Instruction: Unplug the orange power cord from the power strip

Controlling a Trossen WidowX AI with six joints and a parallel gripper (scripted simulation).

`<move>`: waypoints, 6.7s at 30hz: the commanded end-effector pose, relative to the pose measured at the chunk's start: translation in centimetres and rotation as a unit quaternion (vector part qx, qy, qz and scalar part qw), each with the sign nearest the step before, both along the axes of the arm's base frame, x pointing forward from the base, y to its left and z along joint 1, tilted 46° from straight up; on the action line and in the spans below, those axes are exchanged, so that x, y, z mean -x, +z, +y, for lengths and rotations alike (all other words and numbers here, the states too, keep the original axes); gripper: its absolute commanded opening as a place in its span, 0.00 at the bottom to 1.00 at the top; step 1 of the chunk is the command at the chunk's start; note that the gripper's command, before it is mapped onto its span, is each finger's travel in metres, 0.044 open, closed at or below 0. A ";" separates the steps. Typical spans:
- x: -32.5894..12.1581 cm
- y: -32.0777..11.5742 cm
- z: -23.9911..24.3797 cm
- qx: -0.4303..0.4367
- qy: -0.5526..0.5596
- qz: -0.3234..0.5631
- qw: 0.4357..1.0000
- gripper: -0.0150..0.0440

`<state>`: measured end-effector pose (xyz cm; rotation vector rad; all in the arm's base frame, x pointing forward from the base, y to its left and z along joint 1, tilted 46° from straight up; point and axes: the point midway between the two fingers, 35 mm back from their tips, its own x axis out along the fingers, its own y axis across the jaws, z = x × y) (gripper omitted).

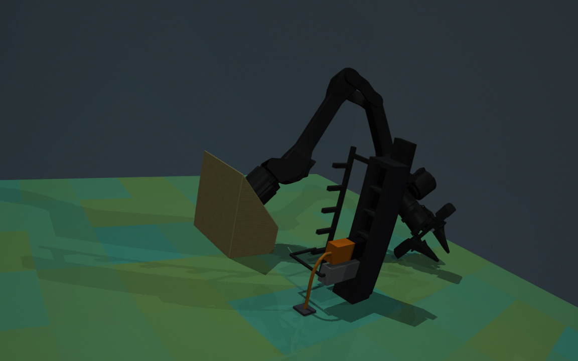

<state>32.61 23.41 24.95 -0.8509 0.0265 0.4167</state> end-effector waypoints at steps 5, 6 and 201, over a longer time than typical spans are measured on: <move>-4.2 -1.6 -3.8 -0.026 -0.051 0.058 0.997 0.53; -4.7 -1.8 -4.2 -0.030 -0.057 0.066 0.996 0.53; 6.8 -24.2 -36.1 -0.622 -0.547 0.549 -0.107 0.53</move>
